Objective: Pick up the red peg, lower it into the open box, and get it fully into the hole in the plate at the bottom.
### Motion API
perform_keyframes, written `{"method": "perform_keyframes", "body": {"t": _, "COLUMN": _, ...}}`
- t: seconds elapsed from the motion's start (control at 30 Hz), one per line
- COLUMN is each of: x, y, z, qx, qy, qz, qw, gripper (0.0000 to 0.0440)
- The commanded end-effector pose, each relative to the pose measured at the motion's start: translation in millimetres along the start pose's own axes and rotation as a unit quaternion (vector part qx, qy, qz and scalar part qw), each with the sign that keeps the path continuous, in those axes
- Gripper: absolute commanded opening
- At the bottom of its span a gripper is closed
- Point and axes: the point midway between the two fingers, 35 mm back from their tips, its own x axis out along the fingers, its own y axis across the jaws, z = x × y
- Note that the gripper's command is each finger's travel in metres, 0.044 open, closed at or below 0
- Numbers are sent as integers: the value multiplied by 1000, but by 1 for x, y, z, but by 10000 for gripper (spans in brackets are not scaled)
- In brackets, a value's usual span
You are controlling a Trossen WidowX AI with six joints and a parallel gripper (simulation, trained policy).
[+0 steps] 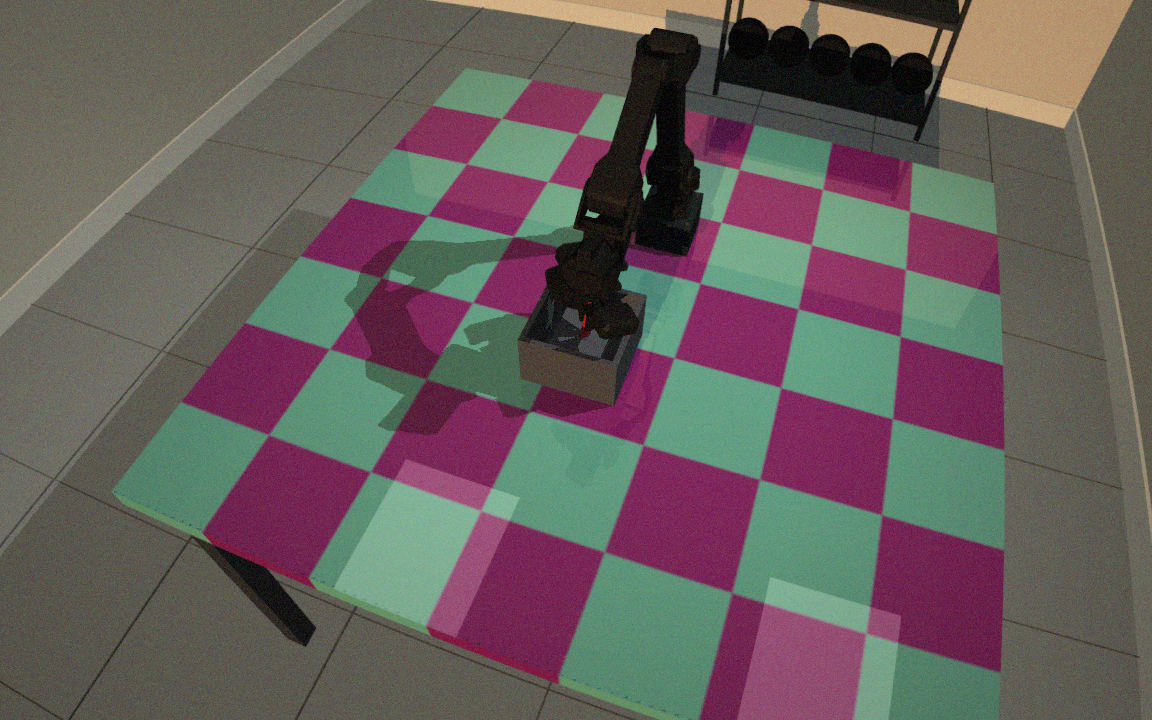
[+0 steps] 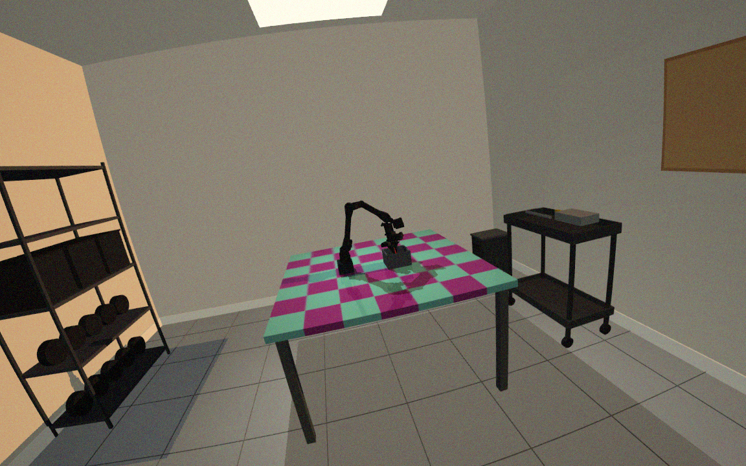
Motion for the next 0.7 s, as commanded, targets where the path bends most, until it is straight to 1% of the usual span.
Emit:
{"method": "perform_keyframes", "body": {"t": 0.0, "x": 6, "y": -1, "z": 3, "qx": -14, "qy": 6, "qz": -6, "qw": 1000, "gripper": 153}}
{"method": "perform_keyframes", "body": {"t": 0.13, "x": 8, "y": 4, "z": 9, "qx": -24, "qy": 6, "qz": -10, "qw": 1000, "gripper": 167}}
{"method": "perform_keyframes", "body": {"t": 0.23, "x": 8, "y": 9, "z": 16, "qx": -32, "qy": 3, "qz": -9, "qw": 999, "gripper": 193}}
{"method": "perform_keyframes", "body": {"t": 0.33, "x": 8, "y": 14, "z": 23, "qx": -41, "qy": 0, "qz": -8, "qw": 999, "gripper": 247}}
{"method": "perform_keyframes", "body": {"t": 0.6, "x": 6, "y": 20, "z": 44, "qx": -56, "qy": -13, "qz": -10, "qw": 998, "gripper": 437}}
{"method": "perform_keyframes", "body": {"t": 0.67, "x": 5, "y": 22, "z": 50, "qx": -56, "qy": -21, "qz": -6, "qw": 998, "gripper": 440}}
